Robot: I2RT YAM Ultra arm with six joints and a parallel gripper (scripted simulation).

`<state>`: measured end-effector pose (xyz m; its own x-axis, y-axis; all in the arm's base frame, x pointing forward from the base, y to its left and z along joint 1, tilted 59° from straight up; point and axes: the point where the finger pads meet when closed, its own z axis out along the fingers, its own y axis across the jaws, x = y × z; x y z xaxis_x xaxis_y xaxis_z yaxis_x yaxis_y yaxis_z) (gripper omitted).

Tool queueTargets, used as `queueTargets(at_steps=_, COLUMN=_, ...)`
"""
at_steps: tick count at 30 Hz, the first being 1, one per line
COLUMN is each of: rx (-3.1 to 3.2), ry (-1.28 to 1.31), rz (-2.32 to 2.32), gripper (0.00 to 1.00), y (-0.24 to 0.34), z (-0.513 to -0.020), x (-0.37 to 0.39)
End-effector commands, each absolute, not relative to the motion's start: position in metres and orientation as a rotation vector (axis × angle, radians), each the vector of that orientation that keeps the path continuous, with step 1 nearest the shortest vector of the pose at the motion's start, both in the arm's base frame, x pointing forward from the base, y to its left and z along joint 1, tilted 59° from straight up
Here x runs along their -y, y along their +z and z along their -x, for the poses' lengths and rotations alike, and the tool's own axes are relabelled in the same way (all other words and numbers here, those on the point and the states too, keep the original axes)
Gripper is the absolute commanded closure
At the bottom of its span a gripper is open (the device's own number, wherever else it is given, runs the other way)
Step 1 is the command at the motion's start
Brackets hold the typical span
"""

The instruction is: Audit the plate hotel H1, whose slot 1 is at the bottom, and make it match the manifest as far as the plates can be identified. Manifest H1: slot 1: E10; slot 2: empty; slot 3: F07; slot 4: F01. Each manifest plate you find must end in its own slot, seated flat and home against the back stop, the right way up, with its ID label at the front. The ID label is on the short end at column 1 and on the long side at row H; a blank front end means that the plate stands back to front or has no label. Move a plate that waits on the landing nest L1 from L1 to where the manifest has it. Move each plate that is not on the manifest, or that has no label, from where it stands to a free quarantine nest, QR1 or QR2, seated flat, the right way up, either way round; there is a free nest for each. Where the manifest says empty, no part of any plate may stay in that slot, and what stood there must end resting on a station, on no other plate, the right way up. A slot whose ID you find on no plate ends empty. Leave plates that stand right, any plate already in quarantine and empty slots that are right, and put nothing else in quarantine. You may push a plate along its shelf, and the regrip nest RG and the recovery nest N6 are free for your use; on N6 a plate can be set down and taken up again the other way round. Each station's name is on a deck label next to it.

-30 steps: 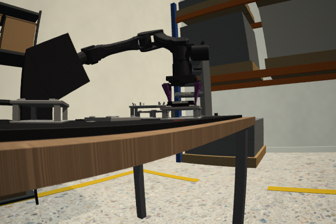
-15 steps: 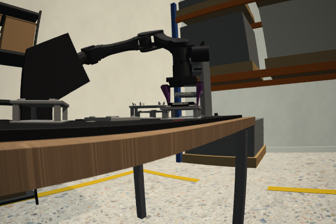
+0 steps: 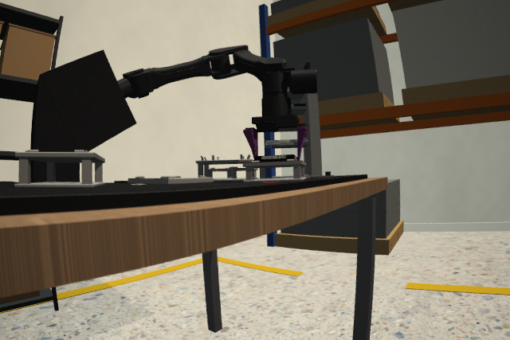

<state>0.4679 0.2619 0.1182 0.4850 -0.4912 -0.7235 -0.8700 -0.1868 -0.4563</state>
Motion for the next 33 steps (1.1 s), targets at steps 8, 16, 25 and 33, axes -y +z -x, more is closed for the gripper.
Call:
queueTargets(at_steps=8, rx=-1.153, ry=0.518, rz=1.818, gripper=0.00, y=0.139, z=-0.470, x=-0.227)
queueTargets(at_steps=16, rx=-1.153, ry=0.518, rz=1.818, gripper=0.00, y=0.152, z=-0.467, x=-0.204)
queueTargets(at_steps=25, rx=-1.153, ry=0.518, rz=1.818, gripper=0.00, y=0.155, z=-0.466, x=-0.199)
queueTargets(at_steps=33, rx=-1.153, ry=0.518, rz=1.818, gripper=0.00, y=0.155, z=-0.466, x=-0.199)
